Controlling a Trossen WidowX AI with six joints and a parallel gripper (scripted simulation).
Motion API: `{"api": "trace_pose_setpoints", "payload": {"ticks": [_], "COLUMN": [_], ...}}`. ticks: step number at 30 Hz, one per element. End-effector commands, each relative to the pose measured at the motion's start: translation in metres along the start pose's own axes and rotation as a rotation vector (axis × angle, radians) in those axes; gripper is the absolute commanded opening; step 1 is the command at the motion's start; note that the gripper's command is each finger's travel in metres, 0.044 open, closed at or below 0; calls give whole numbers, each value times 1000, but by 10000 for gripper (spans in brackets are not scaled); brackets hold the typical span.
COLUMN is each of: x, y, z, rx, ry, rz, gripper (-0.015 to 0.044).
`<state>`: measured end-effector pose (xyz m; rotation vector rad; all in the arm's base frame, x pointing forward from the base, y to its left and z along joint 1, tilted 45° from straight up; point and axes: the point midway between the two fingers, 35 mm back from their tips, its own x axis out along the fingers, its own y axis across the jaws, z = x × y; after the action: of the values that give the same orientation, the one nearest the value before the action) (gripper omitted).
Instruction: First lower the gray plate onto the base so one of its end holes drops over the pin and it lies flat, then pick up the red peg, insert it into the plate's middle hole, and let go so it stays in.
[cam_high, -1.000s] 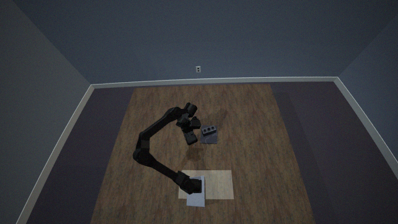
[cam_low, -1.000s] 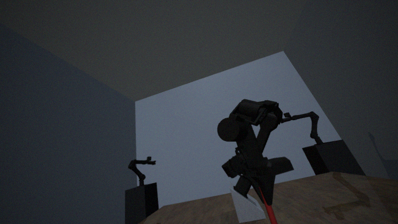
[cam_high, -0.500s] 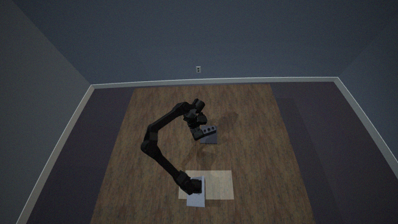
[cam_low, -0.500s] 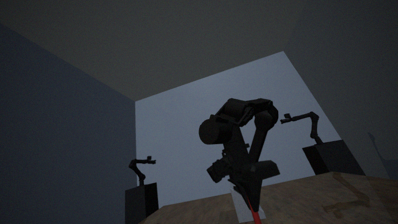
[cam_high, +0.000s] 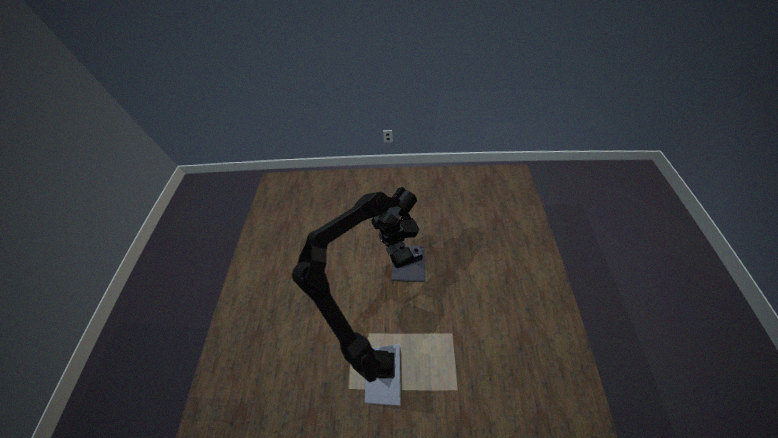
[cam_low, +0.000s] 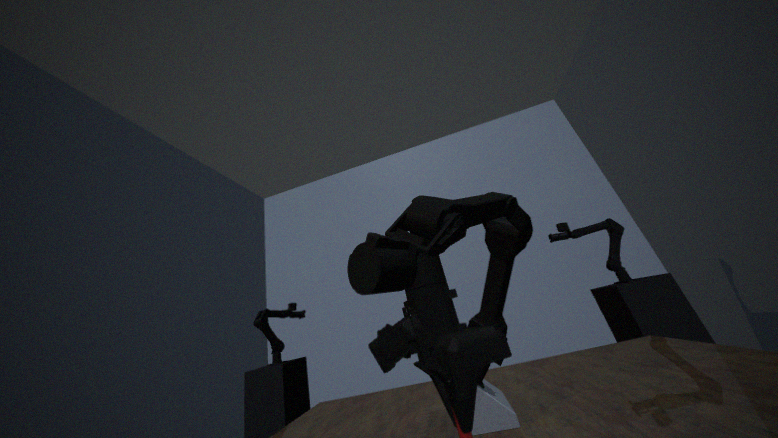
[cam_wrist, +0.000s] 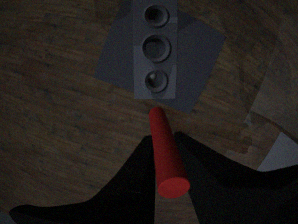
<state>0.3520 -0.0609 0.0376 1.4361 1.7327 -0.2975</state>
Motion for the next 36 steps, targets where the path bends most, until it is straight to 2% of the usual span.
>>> {"api": "trace_pose_setpoints", "payload": {"ticks": [1,14,36], "x": [-1,5,5], "y": [0,-6,-6], "z": [16,53,54], "rx": [-9,-18,-18], "ry": [-6,0,0], "rz": [1,5,5], "gripper": [0,0,0]}}
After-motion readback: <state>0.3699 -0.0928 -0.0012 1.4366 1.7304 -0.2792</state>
